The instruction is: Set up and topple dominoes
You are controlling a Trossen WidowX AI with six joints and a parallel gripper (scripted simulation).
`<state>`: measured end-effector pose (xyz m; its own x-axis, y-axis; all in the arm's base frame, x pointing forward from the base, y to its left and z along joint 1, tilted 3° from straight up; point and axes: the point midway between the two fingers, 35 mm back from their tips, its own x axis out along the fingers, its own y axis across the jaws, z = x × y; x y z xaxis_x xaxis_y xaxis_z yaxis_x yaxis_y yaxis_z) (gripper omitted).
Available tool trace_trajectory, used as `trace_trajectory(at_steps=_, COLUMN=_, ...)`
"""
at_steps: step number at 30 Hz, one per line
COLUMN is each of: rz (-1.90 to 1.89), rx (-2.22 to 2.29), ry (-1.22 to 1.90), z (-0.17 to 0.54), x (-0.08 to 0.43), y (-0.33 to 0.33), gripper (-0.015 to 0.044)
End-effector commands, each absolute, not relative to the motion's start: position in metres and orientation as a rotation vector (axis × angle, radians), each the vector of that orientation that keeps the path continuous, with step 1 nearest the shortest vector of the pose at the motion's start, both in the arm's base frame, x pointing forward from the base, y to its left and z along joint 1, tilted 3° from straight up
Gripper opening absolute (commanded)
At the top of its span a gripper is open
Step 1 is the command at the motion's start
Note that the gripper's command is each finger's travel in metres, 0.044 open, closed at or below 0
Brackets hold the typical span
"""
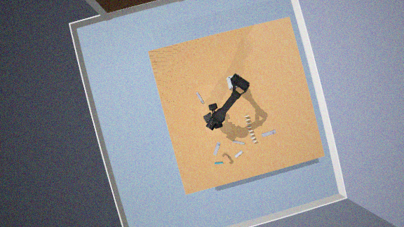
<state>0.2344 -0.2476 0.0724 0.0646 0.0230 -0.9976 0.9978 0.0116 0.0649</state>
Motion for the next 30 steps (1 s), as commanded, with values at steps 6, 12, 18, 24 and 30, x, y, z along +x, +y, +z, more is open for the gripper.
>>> trace_trajectory(at_steps=6, rz=-1.156, rx=1.246, ry=1.189, z=0.012, x=0.236, y=-0.245, gripper=0.044)
trace_trajectory(at_steps=12, rz=-1.156, rx=1.246, ry=1.189, z=0.009, x=0.236, y=-0.245, gripper=0.044)
trace_trajectory(at_steps=18, rz=-1.155, rx=1.246, ry=1.189, z=0.0, x=0.236, y=-0.245, gripper=0.044)
trace_trajectory(at_steps=24, rz=-1.155, rx=1.246, ry=1.189, z=-0.004, x=0.237, y=-0.244, gripper=0.0387)
trace_trajectory(at_steps=30, rz=-1.155, rx=1.246, ry=1.189, z=-0.004, x=0.237, y=-0.244, gripper=0.023)
